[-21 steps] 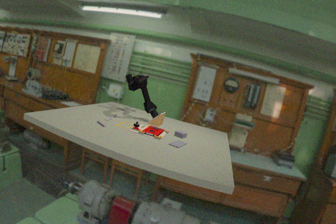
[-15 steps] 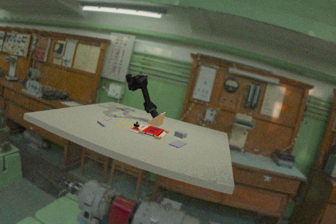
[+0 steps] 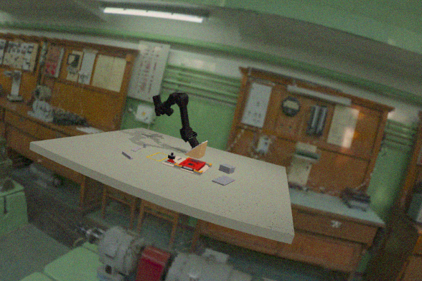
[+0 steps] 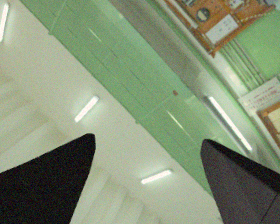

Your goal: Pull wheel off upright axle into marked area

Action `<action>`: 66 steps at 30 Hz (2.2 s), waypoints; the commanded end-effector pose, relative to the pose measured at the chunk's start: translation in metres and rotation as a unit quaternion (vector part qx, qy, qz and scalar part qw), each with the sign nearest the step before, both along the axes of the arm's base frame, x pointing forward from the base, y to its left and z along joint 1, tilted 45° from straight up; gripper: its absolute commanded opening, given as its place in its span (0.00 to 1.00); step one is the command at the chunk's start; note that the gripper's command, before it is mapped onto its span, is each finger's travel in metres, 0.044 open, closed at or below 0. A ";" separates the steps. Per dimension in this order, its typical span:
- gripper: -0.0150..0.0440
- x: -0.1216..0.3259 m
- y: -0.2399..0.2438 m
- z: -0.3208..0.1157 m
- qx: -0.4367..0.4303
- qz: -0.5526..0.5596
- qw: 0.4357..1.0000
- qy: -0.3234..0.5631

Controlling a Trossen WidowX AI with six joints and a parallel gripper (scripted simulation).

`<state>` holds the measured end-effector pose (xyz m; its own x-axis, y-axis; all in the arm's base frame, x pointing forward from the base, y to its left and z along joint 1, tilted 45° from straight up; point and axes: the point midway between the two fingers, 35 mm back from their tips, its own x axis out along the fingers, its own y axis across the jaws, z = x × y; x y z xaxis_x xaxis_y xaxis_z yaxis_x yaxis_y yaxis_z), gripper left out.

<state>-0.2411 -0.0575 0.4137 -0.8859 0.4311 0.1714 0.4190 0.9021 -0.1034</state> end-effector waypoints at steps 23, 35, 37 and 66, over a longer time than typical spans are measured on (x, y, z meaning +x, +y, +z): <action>0.76 0.082 -0.210 -0.011 0.445 0.316 0.837 -0.046; 0.76 0.179 -0.276 -0.028 0.625 0.409 0.663 0.041; 0.76 0.198 -0.284 -0.031 0.651 0.419 0.630 0.061; 0.76 0.461 -0.269 -0.107 0.818 0.386 0.155 0.398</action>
